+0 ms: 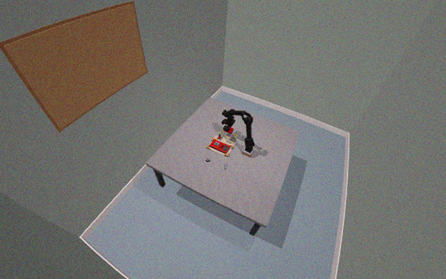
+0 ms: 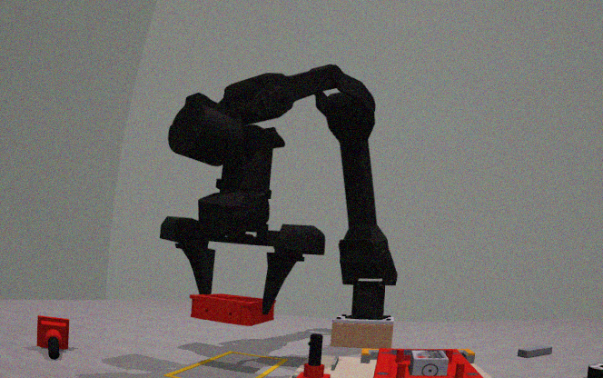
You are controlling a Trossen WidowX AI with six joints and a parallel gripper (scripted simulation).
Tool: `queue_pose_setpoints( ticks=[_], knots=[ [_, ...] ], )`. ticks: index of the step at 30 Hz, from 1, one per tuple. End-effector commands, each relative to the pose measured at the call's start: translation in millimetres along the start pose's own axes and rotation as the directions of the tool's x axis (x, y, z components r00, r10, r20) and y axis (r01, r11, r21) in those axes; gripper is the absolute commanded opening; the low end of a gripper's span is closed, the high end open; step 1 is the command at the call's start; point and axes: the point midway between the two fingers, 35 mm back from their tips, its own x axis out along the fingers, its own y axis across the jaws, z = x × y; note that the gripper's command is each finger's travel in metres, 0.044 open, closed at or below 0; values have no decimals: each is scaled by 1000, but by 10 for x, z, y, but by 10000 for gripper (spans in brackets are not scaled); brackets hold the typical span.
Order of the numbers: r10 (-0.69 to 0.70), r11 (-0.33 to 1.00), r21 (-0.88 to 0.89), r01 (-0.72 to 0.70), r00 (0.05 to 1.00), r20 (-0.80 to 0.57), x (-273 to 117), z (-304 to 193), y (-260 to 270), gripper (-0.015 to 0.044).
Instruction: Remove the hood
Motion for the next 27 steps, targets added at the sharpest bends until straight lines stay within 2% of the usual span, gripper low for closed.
queue_pose_setpoints(
  ticks=[1,27],
  knots=[
    [4,1000,-3,-4,1000,-1,54,-7,8,0],
    [4,1000,-3,-4,1000,-2,296,-20,15,0]
  ],
)
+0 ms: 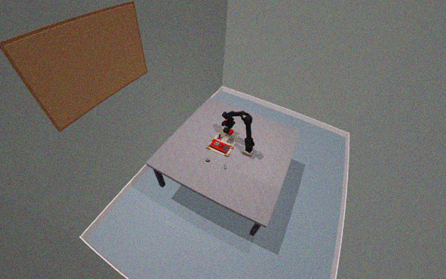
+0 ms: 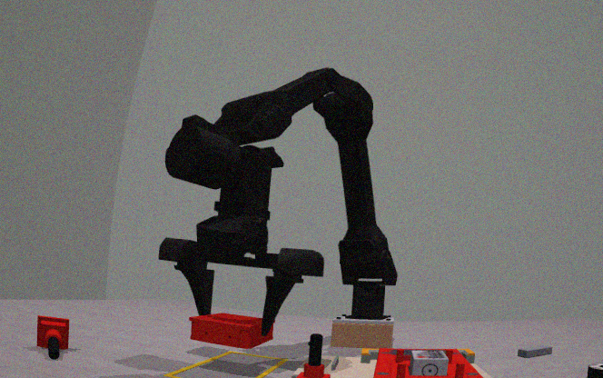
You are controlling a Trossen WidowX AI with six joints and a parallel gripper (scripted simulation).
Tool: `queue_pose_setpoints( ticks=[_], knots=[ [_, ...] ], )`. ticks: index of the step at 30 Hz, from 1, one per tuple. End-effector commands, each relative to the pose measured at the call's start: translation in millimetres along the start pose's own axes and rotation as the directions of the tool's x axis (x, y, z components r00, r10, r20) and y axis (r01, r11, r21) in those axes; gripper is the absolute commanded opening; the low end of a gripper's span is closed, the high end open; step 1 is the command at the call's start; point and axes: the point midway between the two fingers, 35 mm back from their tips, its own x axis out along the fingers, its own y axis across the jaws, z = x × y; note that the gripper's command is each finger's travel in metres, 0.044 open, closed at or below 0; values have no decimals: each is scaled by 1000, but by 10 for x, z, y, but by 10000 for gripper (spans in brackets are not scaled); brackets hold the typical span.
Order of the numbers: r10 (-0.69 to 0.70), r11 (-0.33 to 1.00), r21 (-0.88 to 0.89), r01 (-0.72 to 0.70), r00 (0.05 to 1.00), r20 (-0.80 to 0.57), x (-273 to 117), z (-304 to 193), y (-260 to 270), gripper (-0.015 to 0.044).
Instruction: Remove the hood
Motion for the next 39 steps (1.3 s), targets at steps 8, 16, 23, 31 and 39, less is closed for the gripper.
queue_pose_setpoints(
  ticks=[8,16,23,31,39],
  knots=[
    [4,1000,-3,-4,1000,-2,117,-18,13,0],
    [4,1000,-3,-4,1000,-2,166,-25,16,0],
    [4,1000,-3,-4,1000,-2,188,-24,16,0],
    [4,1000,-3,-4,1000,-2,228,-24,16,0],
    [4,1000,-3,-4,1000,-2,267,-24,17,0]
  ],
)
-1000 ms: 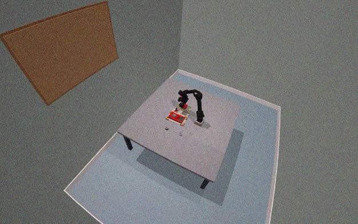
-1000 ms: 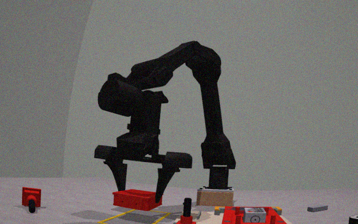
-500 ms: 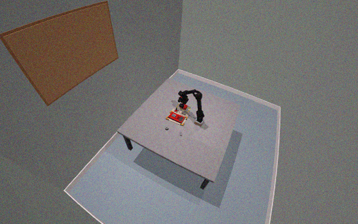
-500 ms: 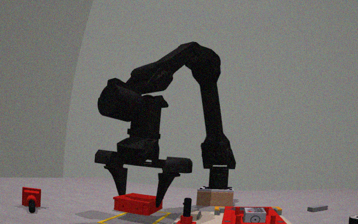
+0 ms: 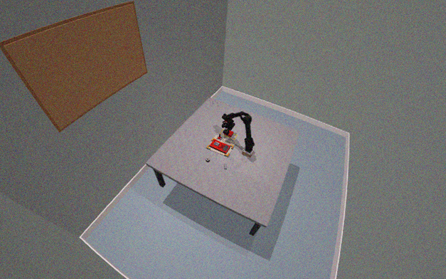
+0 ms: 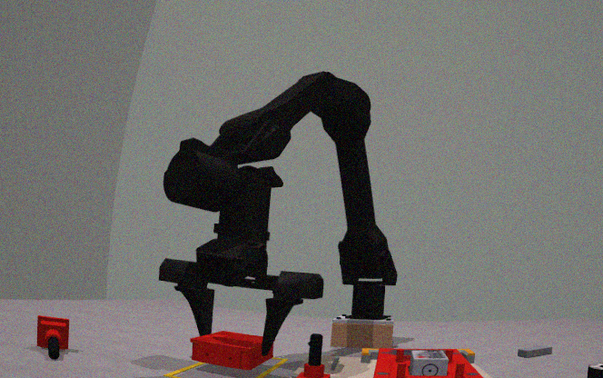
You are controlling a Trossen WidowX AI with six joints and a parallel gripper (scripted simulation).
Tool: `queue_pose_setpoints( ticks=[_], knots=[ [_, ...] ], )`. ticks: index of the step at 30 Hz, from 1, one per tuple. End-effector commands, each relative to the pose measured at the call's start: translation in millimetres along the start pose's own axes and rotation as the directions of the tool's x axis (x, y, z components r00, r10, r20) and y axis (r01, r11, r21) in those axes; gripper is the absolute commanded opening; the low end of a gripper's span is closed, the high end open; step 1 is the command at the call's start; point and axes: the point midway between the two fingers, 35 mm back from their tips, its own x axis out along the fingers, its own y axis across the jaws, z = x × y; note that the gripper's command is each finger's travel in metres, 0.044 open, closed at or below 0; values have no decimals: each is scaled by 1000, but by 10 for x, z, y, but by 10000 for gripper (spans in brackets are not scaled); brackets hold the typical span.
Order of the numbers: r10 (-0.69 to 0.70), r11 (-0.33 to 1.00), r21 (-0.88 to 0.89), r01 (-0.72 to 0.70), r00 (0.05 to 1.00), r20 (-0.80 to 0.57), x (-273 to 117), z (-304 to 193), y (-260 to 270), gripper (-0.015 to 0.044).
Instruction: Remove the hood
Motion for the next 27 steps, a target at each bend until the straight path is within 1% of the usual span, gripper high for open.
queue_pose_setpoints(
  ticks=[1,20,27],
  knots=[
    [3,1000,-3,-3,1000,1,26,1,5,0],
    [3,1000,-3,-3,1000,1,118,-1,6,0],
    [0,1000,0,0,1000,0,98,-1,1,184]
  ],
)
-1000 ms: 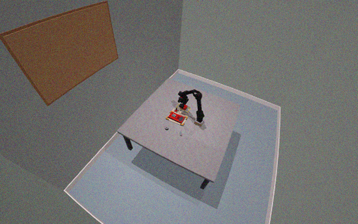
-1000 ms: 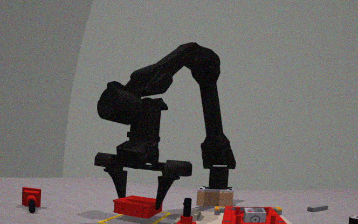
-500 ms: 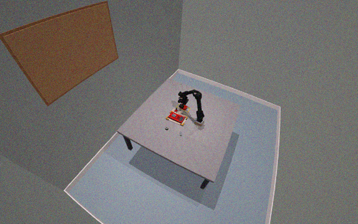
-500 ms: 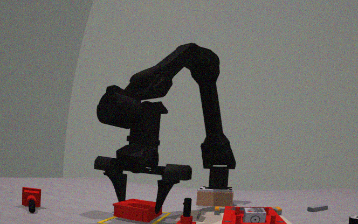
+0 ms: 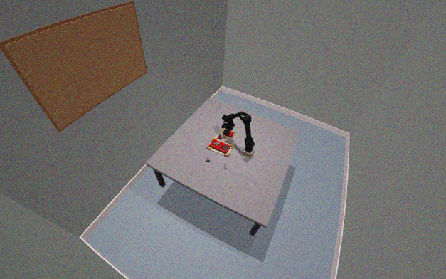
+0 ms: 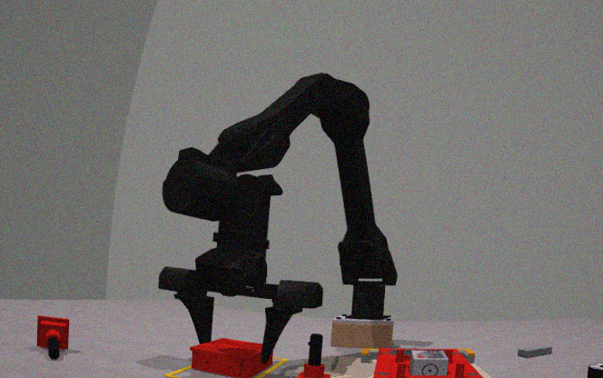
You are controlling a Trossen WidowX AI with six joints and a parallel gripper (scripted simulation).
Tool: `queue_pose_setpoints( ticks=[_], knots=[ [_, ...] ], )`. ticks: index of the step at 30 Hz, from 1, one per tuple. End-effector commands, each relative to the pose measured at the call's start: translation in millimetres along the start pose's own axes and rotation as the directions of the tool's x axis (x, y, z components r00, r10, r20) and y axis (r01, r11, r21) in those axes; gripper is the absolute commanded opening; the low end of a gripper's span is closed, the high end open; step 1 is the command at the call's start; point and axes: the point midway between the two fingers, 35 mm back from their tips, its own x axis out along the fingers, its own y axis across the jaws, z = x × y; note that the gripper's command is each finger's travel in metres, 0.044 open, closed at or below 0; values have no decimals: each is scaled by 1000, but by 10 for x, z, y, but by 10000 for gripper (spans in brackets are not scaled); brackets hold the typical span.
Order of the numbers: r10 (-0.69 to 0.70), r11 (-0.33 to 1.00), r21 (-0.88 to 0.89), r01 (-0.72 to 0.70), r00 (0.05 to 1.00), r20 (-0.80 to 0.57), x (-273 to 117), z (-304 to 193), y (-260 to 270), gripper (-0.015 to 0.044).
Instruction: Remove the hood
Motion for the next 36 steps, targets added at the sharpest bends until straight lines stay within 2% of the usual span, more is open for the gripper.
queue_pose_setpoints(
  ticks=[1,10,13,19,36],
  knots=[
    [0,1000,0,0,1000,0,-3,1,0,210],
    [0,1000,0,0,1000,0,-3,1,0,440],
    [2,1000,0,-2,1000,0,-158,16,-9,440],
    [8,1000,0,-8,1000,-2,-725,5,-10,440],
    [8,1000,0,-8,1000,-2,-725,5,-10,440]
  ],
)
